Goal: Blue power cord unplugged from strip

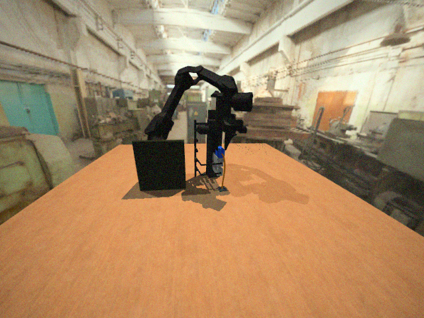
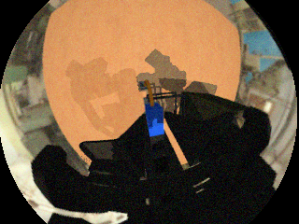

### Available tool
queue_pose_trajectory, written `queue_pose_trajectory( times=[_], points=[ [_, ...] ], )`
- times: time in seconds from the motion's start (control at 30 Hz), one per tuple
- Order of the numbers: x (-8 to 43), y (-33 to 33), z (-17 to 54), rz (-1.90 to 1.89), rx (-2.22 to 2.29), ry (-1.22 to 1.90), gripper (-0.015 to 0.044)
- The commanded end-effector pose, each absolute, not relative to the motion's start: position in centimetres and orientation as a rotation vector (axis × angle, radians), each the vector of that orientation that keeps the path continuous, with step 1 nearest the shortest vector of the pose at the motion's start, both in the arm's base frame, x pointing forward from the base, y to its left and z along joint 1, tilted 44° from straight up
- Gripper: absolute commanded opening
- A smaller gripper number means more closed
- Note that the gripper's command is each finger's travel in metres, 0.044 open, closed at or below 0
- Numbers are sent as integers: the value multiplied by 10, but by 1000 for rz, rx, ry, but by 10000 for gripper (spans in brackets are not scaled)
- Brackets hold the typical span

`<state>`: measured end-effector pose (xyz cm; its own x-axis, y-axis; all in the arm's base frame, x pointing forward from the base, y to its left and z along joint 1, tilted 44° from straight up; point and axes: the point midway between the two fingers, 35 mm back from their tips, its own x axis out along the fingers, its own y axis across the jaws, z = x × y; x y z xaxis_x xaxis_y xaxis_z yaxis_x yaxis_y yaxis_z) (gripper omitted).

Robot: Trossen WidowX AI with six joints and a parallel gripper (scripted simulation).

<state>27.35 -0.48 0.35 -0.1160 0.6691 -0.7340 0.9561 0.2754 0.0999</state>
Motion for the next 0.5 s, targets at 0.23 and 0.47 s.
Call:
queue_pose_trajectory(
  times=[0.23,0.47],
  points=[
    [273,-4,3,-532,1465,1862,42],
    [273,-4,3,-532,1465,1862,0]
  ],
)
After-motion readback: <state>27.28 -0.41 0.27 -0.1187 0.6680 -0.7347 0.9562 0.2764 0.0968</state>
